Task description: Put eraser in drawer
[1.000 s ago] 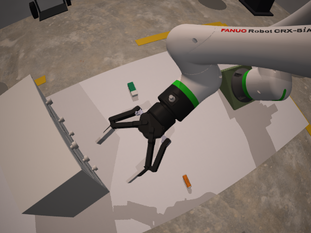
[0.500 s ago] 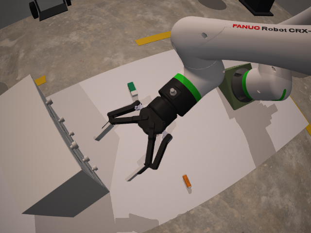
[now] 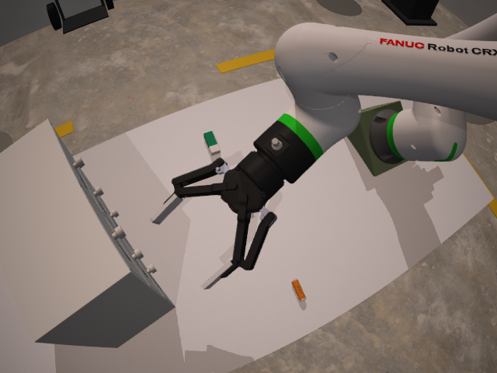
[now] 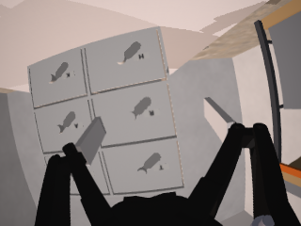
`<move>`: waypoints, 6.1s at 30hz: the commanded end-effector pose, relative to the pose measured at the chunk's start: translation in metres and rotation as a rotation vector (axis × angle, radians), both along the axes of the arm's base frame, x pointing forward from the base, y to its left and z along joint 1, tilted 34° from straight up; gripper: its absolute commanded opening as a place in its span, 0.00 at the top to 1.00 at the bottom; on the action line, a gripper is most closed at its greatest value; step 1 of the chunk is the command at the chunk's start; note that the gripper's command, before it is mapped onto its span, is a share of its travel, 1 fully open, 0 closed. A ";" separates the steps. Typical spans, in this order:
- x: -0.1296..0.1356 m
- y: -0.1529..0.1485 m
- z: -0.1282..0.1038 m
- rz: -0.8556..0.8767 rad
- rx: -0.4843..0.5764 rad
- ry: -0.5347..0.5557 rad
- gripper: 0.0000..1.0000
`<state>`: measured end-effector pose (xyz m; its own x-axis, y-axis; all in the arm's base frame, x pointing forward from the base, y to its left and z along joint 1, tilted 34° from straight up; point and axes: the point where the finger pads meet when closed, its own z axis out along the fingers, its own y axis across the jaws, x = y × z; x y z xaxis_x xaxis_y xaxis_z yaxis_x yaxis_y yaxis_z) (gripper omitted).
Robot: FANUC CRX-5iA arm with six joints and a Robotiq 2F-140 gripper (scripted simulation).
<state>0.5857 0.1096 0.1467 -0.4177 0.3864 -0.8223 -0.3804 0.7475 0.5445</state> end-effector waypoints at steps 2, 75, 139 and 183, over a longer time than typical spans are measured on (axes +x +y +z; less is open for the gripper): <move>-0.003 -0.003 0.002 0.023 -0.015 0.031 0.00; -0.083 -0.090 0.065 0.647 -0.452 0.890 0.00; -0.087 -0.105 0.004 0.364 -0.254 0.501 0.00; -0.038 -0.052 -0.034 -0.015 0.010 -0.020 0.00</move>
<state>0.5469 0.0568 0.1135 -0.4068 0.3948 -0.8238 -0.3783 0.7480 0.5453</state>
